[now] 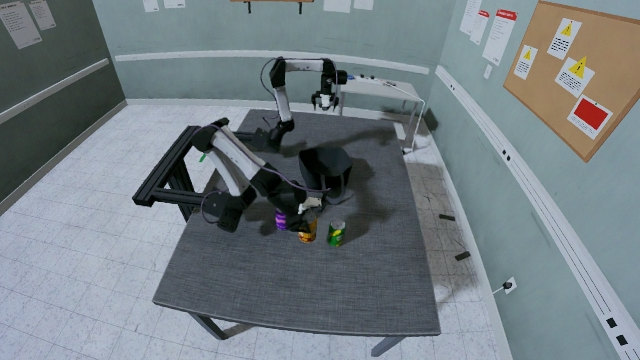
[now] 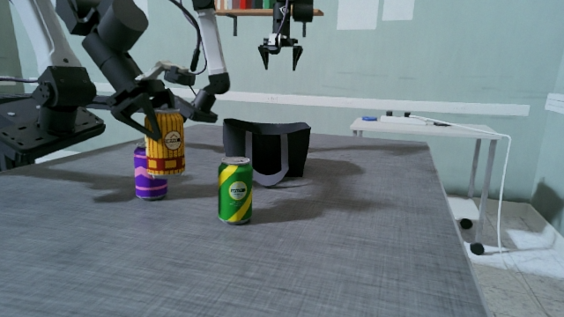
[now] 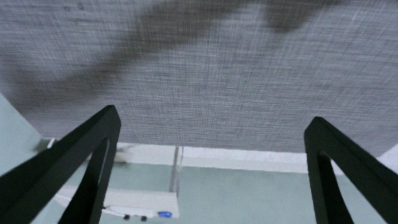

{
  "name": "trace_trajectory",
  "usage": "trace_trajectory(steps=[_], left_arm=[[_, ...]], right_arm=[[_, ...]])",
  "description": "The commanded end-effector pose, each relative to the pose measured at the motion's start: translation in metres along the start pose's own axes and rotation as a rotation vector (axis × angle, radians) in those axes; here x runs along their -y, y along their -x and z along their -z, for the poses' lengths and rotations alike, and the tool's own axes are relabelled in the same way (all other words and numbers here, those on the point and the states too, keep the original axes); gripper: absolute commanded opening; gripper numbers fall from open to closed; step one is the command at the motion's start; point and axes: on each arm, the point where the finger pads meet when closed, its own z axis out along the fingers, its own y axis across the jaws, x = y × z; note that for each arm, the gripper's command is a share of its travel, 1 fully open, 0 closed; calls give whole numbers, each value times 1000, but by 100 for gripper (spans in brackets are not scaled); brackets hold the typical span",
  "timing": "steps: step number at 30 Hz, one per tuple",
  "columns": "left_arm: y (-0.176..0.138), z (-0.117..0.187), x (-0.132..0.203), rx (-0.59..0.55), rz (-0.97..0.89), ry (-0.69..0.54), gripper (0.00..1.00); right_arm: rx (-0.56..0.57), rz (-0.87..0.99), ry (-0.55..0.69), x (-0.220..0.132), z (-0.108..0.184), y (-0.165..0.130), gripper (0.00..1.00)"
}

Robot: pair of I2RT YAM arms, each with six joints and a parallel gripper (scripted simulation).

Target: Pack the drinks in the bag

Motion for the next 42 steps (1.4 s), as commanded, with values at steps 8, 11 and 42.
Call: trace_trajectory(steps=[8, 11, 42], left_arm=[[0, -1, -3, -6, 3, 13, 100], [0, -1, -3, -6, 3, 13, 100], [0, -1, -3, -6, 3, 13, 100]], right_arm=[[51, 22, -3, 1, 29, 30, 70], [112, 40, -32, 8, 30, 45, 70], [70, 21, -4, 0, 42, 41, 70]])
